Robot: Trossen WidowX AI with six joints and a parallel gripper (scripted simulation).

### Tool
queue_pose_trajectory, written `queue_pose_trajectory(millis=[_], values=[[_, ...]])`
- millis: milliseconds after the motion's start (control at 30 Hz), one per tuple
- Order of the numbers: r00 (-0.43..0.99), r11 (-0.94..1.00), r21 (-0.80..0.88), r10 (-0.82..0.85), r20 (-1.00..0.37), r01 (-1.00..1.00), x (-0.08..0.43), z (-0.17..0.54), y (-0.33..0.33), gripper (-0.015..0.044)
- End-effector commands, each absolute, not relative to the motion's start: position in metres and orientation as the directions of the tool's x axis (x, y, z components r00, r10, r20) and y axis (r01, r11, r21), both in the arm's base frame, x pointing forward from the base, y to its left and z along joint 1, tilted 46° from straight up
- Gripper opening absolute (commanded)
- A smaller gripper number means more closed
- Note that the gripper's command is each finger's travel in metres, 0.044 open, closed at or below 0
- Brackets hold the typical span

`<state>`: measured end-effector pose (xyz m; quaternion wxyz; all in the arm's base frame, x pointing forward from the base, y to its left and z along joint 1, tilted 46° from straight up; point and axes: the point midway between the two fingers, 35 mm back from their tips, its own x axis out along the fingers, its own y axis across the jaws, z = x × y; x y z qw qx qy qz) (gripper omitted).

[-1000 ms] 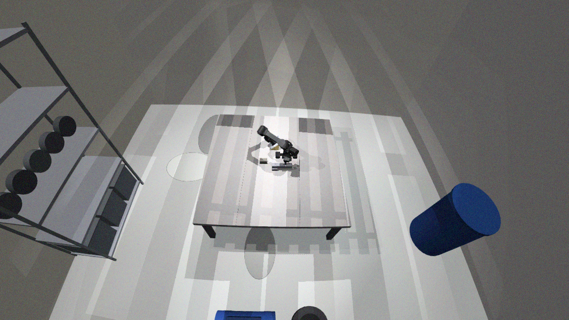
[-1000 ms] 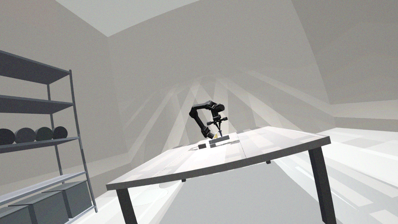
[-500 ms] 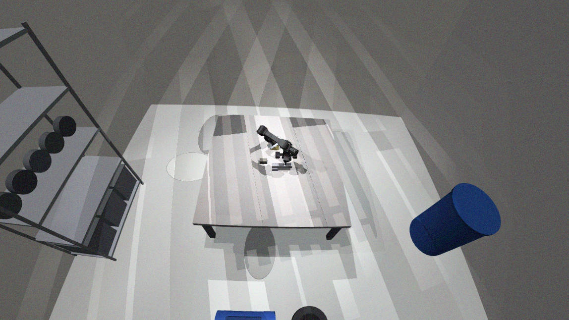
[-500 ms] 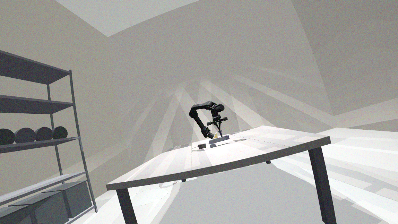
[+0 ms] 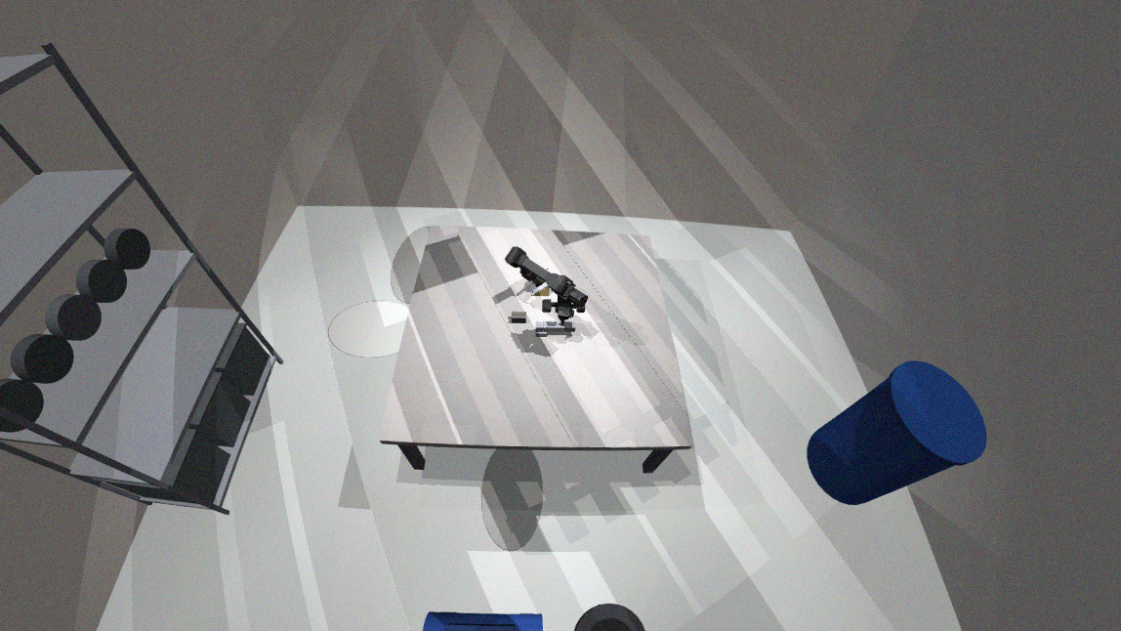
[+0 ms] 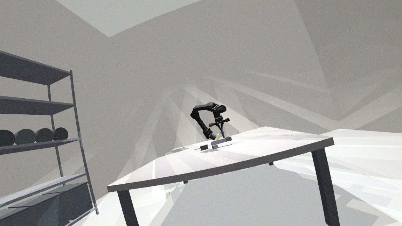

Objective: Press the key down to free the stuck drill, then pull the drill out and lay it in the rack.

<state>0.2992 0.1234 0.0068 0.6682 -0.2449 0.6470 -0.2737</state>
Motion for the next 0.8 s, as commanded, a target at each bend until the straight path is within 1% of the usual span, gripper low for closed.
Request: queue_pose_trajectory(millis=[0, 767], values=[[-0.035, 0.711, -0.702, -0.701, -0.712, 0.038, 0.2927, -0.0057, 0.1075, 0.0], [-0.035, 0.711, -0.702, -0.701, -0.712, 0.038, 0.2928, -0.0113, 0.1006, 0.0]])
